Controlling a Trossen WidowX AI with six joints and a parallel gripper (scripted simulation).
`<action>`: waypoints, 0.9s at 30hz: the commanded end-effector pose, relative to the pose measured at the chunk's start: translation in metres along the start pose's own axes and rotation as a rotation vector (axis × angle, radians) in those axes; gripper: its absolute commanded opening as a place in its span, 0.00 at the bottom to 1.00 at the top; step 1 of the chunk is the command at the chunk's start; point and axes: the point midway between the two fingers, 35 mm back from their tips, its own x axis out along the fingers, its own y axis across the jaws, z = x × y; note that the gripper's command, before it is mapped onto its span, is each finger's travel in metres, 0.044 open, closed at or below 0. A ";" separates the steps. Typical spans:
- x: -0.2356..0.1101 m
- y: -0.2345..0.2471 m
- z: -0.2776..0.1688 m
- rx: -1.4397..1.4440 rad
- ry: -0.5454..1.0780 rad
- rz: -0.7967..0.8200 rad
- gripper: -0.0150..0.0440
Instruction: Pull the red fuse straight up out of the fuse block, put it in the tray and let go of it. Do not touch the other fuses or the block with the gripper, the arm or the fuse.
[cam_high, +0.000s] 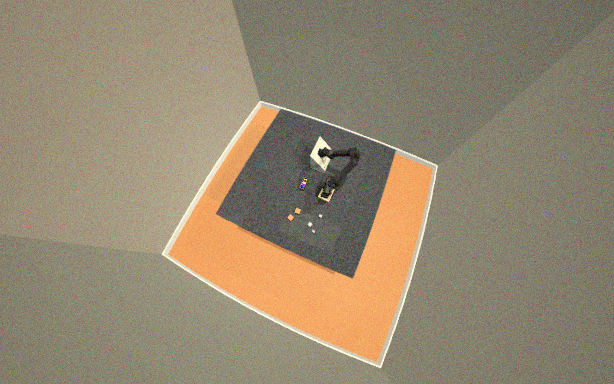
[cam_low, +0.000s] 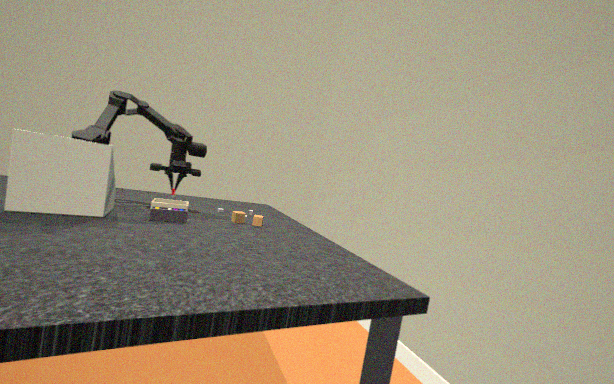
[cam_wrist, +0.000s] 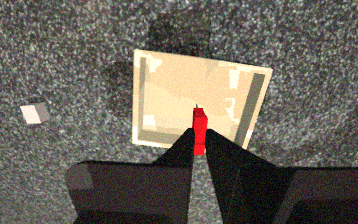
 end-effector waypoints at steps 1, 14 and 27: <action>0.008 -0.001 0.001 0.005 -0.003 -0.005 0.25; 0.024 -0.002 0.000 0.005 0.000 -0.005 0.25; 0.019 -0.001 -0.001 0.000 0.002 -0.002 0.81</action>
